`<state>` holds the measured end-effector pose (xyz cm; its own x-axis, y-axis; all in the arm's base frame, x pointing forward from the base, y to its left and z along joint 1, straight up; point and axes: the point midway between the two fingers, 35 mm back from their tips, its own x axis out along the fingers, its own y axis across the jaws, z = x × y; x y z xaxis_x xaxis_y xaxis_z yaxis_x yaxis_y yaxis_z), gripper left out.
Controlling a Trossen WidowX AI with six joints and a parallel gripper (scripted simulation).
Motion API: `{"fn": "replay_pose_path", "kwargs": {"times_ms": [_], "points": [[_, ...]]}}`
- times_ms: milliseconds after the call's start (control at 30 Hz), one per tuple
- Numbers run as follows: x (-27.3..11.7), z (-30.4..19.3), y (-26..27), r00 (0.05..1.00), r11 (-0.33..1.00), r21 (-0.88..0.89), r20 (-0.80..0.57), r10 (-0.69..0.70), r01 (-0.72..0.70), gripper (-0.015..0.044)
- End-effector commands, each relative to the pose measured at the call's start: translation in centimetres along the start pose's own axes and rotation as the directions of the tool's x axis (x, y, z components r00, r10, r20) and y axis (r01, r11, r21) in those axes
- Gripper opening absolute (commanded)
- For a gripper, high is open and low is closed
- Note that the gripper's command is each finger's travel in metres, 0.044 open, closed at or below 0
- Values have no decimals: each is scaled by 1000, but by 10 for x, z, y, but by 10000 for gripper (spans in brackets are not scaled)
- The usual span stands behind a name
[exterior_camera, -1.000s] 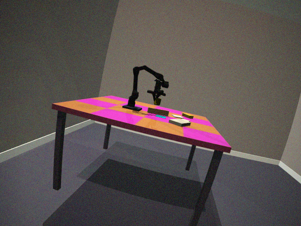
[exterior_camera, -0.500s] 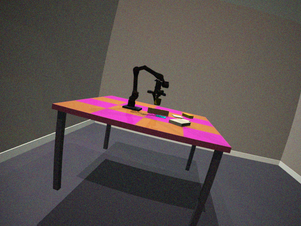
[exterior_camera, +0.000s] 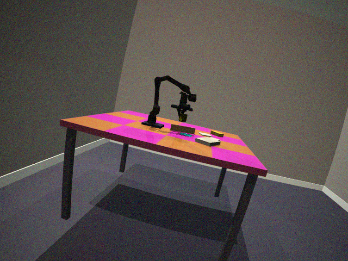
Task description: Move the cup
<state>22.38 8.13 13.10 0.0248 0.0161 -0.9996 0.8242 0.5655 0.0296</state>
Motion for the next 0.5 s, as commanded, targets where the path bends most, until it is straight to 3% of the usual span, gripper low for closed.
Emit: {"fn": "replay_pose_path", "kwargs": {"times_ms": [0,467], "points": [[0,8,-1,1000,1000,-1,2,-3,3,0],[-1,32,-5,1000,1000,0,5,-3,3,0]]}}
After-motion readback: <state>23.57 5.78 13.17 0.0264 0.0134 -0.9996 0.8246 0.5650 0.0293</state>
